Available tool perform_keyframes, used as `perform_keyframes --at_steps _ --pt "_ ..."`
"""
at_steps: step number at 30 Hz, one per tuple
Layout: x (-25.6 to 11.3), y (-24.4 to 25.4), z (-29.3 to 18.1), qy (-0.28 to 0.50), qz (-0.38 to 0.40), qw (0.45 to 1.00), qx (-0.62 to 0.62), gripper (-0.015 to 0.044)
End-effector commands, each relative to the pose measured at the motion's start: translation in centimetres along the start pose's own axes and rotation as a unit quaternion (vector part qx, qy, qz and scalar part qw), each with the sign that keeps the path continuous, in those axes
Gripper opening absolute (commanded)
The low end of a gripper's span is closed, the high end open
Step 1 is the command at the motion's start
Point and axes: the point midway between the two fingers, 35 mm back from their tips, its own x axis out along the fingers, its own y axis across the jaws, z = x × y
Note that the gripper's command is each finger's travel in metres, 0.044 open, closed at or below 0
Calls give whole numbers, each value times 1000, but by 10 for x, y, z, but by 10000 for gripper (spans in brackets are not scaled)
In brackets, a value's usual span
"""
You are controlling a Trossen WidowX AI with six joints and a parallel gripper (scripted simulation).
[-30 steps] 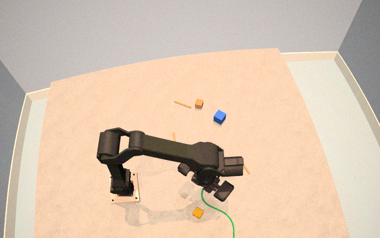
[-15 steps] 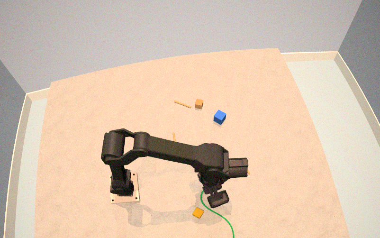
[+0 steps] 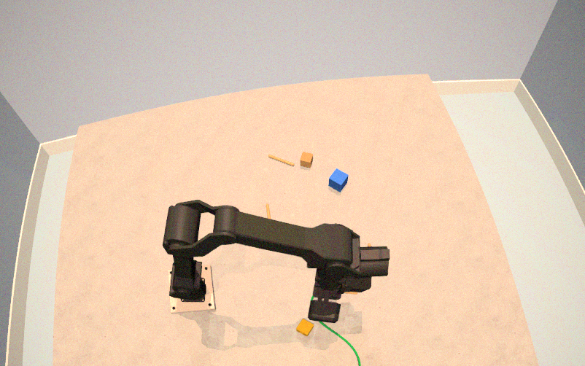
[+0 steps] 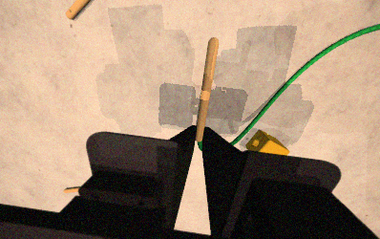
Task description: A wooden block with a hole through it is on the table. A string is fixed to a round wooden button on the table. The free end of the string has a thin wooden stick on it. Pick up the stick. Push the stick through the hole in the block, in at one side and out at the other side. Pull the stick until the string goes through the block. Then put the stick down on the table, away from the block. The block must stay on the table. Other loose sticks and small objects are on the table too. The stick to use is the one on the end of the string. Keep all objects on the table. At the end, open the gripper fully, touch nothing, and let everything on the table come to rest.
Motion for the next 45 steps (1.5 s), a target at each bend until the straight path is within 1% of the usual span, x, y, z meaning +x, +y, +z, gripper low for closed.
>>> perform_keyframes --at_steps 1,11,22,33,45 --pt "1 0 3 3 1 998 64 0" --pt "1 -1 12 2 1 971 239 0" --pt "2 -3 21 2 1 906 423 0" --pt "3 -5 30 1 2 807 591 0" --pt "4 -7 40 1 2 664 748 0"
